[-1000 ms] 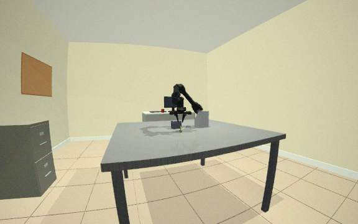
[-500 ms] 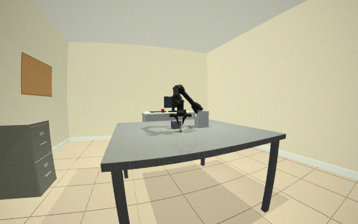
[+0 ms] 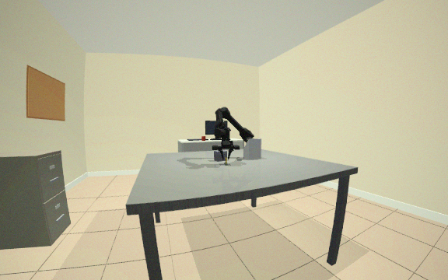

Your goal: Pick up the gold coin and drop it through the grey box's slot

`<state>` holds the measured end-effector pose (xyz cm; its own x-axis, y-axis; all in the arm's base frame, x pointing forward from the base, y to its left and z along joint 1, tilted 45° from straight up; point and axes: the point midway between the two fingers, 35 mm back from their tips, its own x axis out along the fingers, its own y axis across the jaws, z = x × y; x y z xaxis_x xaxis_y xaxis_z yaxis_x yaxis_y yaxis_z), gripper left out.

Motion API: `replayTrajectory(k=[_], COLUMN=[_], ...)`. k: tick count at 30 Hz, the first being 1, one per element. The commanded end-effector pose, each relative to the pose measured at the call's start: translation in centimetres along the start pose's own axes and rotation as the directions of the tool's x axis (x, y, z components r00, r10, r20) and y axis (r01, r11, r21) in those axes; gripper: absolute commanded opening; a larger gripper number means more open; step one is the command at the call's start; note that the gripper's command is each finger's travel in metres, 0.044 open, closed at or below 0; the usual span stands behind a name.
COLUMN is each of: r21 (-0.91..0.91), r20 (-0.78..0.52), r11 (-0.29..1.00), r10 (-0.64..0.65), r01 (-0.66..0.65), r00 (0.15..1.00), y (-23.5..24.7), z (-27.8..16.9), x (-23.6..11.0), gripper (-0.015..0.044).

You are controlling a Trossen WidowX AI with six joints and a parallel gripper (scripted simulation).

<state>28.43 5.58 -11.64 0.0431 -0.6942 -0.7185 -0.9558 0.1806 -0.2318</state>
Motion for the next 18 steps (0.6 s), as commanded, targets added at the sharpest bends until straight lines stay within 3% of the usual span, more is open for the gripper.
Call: replayTrajectory(k=[1, 11, 17, 18], r21=[-0.009, -0.008, -0.008, -0.008], r20=[-0.010, -0.012, -0.012, -0.012], r11=[1.000, 1.000, 1.000, 1.000], r10=[0.004, 0.004, 0.004, 0.004], r01=[-0.004, -0.004, -0.004, -0.004], r00=[1.000, 1.000, 1.000, 1.000], y=[0.3, 0.3, 0.3, 0.3], z=[-0.3, -0.4, -0.4, -0.4], x=[0.9, 2.2, 2.2, 2.2], gripper=[0.0161, 0.0161, 0.0003, 0.0000])
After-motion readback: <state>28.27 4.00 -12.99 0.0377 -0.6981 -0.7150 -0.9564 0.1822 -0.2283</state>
